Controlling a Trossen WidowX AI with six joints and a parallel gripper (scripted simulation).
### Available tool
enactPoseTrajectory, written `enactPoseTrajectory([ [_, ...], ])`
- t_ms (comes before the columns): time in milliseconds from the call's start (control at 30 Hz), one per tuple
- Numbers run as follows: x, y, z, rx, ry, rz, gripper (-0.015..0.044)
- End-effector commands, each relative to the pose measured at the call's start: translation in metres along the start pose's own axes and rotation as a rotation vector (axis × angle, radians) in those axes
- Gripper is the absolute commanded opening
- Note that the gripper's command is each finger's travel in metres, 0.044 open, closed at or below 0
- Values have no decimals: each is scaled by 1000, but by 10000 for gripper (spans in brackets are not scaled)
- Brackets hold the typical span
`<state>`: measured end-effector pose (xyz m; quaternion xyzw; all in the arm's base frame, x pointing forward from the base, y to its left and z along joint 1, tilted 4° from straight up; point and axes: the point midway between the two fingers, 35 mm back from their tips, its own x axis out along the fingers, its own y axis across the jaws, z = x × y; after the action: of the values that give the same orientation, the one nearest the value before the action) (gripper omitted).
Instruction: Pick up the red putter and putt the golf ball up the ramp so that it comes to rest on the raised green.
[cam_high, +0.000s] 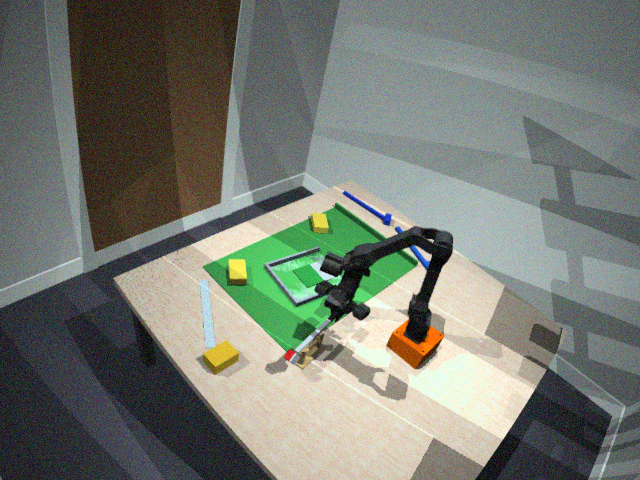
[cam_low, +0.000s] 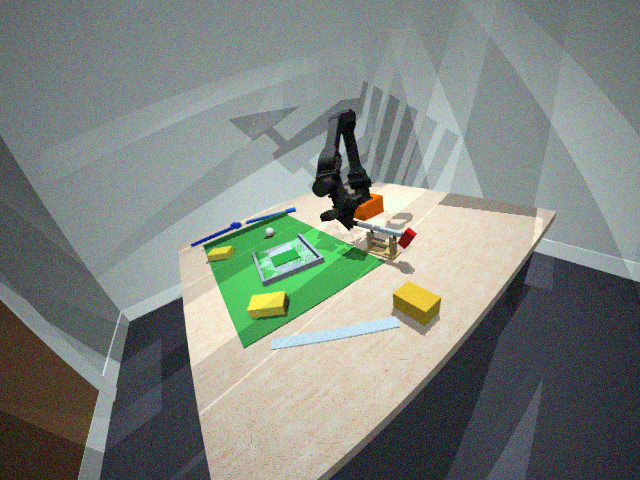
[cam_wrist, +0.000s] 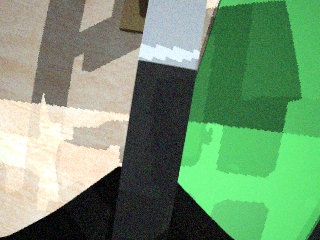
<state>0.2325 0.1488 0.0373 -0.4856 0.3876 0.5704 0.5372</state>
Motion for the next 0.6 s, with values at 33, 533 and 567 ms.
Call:
enactPoseTrajectory([
  [33, -36, -4, 12, 0, -13, -14, 0],
  [533, -66, -13, -8, 126, 11, -35, 0],
  [567, -67, -15, -13, 149, 15, -39, 0],
])
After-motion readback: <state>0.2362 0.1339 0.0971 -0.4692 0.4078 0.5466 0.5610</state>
